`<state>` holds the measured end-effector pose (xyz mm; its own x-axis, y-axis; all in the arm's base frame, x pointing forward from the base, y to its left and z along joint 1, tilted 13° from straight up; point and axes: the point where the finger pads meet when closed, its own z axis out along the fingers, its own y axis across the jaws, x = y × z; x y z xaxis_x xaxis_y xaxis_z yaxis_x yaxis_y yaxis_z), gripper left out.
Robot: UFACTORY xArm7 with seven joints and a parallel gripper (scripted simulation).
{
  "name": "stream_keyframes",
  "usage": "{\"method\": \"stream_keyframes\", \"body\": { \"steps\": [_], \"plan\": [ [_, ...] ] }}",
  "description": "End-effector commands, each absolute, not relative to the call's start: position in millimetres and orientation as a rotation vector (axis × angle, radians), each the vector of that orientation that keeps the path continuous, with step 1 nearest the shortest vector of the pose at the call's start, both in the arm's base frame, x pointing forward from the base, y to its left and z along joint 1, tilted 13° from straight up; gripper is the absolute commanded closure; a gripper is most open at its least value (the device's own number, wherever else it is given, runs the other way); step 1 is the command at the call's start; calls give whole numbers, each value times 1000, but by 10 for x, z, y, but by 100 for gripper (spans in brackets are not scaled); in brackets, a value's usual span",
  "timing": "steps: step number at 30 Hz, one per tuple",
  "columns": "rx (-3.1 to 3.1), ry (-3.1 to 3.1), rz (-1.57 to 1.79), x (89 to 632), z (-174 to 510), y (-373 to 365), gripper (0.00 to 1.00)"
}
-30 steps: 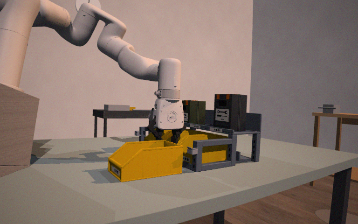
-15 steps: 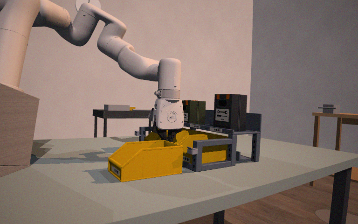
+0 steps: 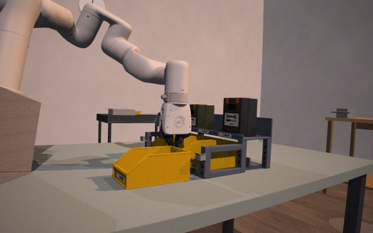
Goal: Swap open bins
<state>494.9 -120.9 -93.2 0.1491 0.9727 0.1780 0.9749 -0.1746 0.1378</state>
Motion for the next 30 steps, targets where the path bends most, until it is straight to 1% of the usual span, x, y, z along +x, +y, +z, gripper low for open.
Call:
{"method": "stream_keyframes", "body": {
  "steps": [1, 30],
  "plan": [
    [-2377, -2013, -357, 4959, -914, -1221, 100],
    [-2377, -2013, -357, 4937, -783, -1242, 100]
  ]
}}
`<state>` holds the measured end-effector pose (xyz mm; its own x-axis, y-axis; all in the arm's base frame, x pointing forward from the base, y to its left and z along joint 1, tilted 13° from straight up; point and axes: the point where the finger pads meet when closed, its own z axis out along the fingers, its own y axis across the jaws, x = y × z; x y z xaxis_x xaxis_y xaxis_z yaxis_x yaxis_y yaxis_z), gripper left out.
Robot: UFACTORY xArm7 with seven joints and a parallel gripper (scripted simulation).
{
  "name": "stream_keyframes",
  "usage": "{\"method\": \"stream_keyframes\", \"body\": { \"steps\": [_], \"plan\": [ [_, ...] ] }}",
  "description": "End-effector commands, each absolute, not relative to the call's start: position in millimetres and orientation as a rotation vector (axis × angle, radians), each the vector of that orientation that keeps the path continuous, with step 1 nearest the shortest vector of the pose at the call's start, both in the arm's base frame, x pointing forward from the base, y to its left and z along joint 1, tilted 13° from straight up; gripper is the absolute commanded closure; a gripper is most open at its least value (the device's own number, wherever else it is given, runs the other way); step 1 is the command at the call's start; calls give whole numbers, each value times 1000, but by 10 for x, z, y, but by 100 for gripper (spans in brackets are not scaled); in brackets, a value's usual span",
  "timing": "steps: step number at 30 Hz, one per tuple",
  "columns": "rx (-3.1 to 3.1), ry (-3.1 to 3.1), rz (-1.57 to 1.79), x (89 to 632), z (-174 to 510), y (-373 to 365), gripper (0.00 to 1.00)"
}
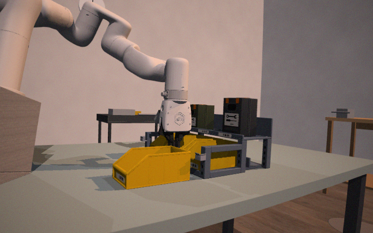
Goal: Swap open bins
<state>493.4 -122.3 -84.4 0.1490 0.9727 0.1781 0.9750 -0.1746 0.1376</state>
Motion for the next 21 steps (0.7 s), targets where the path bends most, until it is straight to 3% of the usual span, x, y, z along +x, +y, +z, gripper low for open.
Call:
{"method": "stream_keyframes", "body": {
  "steps": [1, 21],
  "plan": [
    [-2377, -2013, -357, 4935, -772, -1243, 100],
    [-2377, -2013, -357, 4925, -714, -1252, 100]
  ]
}}
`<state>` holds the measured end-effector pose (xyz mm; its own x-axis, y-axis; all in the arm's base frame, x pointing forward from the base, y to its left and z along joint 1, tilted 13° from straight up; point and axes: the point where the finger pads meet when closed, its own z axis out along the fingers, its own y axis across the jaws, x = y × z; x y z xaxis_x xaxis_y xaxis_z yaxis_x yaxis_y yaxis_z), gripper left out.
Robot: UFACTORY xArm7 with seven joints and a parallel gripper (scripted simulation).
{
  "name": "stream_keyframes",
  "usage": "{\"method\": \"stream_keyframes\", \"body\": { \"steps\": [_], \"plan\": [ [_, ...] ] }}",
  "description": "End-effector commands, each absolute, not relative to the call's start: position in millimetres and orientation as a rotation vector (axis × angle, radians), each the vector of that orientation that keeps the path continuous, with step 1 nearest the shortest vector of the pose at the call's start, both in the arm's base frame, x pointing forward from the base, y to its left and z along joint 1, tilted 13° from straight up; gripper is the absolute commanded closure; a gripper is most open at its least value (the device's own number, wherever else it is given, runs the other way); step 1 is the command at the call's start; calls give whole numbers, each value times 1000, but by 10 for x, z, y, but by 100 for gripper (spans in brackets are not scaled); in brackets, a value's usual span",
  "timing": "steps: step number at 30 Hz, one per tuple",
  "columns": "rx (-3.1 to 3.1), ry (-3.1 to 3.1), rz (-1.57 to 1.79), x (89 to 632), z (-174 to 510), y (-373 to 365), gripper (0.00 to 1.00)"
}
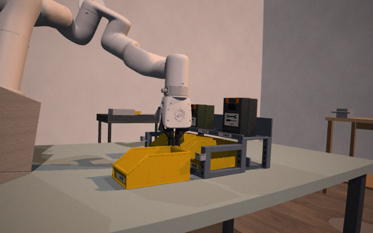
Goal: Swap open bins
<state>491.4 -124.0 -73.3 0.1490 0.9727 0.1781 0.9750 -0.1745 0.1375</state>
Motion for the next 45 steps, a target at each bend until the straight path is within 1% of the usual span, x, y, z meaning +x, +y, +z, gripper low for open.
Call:
{"method": "stream_keyframes", "body": {
  "steps": [1, 24, 45],
  "plan": [
    [-2377, -2013, -357, 4925, -714, -1252, 100],
    [-2377, -2013, -357, 4868, -722, -1242, 100],
    [-2377, -2013, -357, 4538, -770, -1183, 100]
  ]
}}
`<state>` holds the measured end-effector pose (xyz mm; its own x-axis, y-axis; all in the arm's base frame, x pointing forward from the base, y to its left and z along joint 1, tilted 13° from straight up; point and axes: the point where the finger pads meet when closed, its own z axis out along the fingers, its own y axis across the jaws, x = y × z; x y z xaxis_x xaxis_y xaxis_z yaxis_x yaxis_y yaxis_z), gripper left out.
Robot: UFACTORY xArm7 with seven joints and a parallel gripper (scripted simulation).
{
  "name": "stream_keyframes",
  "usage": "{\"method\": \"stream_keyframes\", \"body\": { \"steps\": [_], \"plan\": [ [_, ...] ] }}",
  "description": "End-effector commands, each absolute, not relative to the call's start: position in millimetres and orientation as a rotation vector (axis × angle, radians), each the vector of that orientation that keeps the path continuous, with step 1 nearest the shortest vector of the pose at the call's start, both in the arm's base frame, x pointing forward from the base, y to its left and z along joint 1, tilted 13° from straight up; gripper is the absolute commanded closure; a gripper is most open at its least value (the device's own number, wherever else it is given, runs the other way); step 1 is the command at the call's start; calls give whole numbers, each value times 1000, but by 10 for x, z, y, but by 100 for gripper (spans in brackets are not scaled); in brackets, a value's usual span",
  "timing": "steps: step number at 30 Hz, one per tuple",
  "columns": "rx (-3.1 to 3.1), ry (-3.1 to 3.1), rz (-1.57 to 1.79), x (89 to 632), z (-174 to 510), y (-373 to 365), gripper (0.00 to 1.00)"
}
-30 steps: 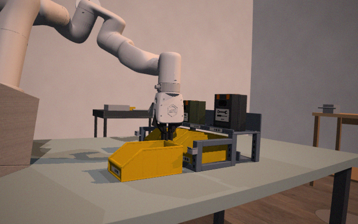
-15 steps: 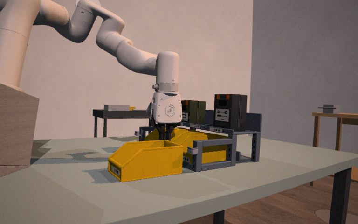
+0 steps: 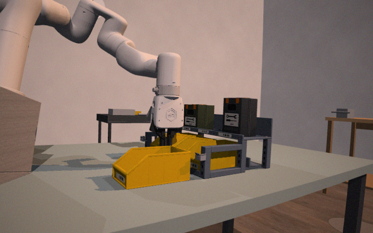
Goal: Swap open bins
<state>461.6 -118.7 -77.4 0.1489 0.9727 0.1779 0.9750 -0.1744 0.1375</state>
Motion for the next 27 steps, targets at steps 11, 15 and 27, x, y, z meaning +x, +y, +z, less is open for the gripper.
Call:
{"method": "stream_keyframes", "body": {
  "steps": [11, 15, 27],
  "plan": [
    [-2377, -2013, -357, 4291, -806, -1138, 100],
    [-2377, -2013, -357, 4172, -823, -1117, 100],
    [-2377, -2013, -357, 3874, -866, -1063, 100]
  ]
}}
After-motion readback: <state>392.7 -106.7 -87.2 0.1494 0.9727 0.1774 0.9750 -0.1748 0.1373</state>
